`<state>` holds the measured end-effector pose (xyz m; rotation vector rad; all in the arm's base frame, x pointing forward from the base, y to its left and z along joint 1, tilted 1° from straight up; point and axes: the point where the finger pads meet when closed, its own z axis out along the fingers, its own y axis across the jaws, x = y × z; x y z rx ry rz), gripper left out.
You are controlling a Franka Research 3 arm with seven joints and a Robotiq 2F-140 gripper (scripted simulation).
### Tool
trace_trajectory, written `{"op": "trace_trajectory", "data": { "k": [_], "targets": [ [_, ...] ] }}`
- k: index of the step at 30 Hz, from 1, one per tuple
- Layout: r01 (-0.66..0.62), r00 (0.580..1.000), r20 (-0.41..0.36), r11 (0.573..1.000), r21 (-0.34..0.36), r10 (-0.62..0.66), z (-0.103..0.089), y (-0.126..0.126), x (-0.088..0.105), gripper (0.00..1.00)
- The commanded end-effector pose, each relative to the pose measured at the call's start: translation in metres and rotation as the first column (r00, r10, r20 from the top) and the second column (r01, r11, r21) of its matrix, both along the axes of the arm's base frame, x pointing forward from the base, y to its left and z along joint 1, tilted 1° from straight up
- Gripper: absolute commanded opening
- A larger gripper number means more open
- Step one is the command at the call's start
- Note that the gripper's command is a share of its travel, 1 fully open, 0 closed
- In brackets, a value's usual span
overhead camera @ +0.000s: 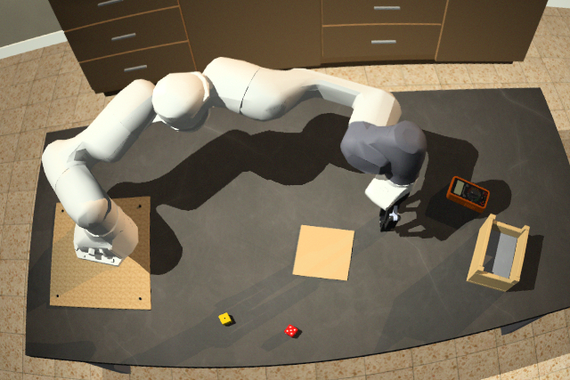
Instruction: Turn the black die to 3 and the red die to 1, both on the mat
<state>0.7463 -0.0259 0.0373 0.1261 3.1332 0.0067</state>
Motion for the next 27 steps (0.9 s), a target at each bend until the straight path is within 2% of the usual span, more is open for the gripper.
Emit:
{"op": "trace_trajectory", "data": {
  "k": [1, 11, 12, 27],
  "targets": [
    [-0.005, 1.000, 0.003, 1.000, 0.001, 0.005, -0.0006, -0.0008, 0.0006, 0.32],
    [-0.005, 1.000, 0.003, 1.000, 0.001, 0.005, -0.0006, -0.0008, 0.0006, 0.32],
    [-0.005, 1.000, 0.003, 1.000, 0.001, 0.005, -0.0006, -0.0008, 0.0006, 0.21],
    [-0.005, 1.000, 0.003, 1.000, 0.001, 0.005, -0.0006, -0.0008, 0.0006, 0.21]
  ]
}}
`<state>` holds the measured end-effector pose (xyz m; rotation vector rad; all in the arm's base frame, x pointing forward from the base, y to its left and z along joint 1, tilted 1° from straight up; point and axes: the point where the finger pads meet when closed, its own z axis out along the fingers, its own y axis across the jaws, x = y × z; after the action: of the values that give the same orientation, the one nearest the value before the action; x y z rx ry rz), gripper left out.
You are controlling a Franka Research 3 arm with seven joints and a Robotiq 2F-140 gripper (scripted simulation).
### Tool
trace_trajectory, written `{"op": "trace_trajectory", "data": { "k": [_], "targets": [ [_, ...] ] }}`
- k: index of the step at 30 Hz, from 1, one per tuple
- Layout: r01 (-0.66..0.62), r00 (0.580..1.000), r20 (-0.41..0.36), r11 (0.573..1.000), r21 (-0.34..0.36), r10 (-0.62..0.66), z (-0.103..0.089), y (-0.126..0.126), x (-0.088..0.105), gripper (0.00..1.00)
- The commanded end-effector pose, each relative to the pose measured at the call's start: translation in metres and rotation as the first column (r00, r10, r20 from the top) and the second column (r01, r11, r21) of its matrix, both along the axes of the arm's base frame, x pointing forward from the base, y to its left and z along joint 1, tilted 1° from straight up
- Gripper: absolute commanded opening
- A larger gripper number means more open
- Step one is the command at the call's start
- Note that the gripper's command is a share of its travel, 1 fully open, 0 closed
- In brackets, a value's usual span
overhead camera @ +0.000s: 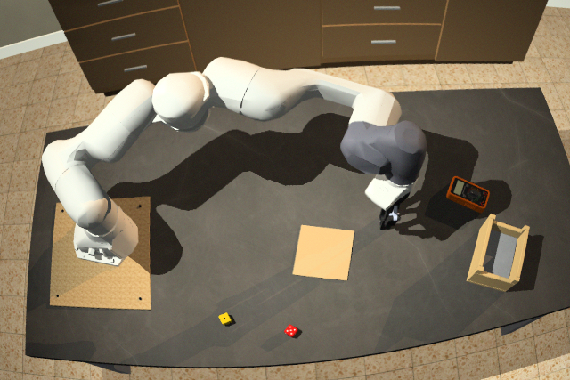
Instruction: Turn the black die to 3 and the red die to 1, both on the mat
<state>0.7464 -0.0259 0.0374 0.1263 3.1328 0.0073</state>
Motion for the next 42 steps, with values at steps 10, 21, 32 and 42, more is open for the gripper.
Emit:
{"op": "trace_trajectory", "data": {
  "k": [10, 21, 32, 42],
  "targets": [
    [-0.005, 1.000, 0.002, 1.000, 0.001, 0.005, -0.001, -0.001, 0.000, 0.21],
    [-0.005, 1.000, 0.002, 1.000, 0.001, 0.005, 0.001, -0.001, 0.000, 0.21],
    [-0.005, 1.000, 0.002, 1.000, 0.001, 0.005, 0.048, -0.001, 0.000, 0.21],
    [-0.005, 1.000, 0.002, 1.000, 0.001, 0.005, 0.099, -0.001, 0.000, 0.21]
  ]
}}
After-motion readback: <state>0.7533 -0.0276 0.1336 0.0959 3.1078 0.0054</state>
